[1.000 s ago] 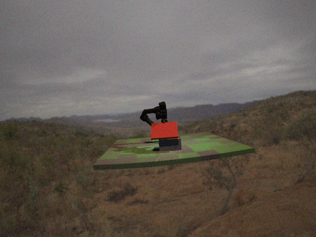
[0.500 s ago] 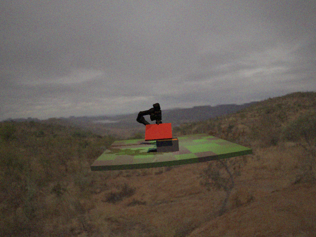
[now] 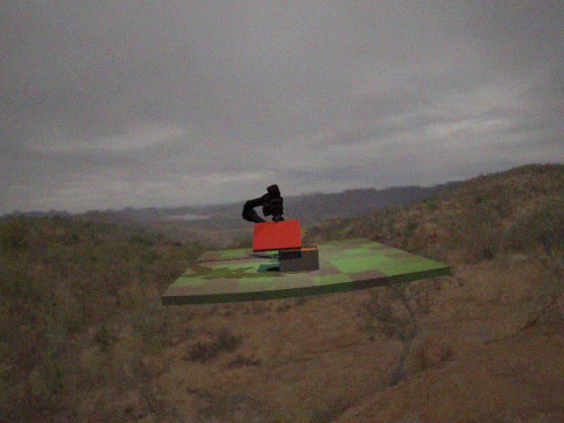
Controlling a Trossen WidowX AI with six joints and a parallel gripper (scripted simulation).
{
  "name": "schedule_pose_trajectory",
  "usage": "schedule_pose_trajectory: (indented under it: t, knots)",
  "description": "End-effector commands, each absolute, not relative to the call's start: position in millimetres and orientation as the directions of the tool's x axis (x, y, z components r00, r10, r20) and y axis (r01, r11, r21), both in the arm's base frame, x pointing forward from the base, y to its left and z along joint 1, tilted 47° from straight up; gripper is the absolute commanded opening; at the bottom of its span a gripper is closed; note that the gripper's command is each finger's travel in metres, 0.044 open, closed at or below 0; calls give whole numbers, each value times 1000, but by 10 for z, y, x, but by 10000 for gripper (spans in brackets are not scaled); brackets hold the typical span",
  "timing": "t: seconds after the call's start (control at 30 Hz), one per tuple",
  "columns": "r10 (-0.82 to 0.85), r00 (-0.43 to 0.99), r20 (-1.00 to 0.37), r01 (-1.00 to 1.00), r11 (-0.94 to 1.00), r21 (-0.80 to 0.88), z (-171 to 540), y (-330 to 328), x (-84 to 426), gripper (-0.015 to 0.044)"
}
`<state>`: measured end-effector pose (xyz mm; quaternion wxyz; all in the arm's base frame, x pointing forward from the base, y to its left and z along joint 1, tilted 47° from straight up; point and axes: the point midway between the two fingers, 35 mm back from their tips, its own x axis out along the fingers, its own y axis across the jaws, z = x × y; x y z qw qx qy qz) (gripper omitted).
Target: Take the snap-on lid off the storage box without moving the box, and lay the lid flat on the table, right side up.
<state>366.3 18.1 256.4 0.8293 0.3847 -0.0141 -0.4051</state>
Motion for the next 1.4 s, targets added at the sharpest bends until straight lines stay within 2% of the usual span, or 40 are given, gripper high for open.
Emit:
schedule_pose_trajectory:
  t: [0.0,1.37]
  knots:
    - [-675,678,-290,657,380,650,2626,150,3623,0]
    - [-676,677,-290,659,382,648,3170,-330,3253,0]
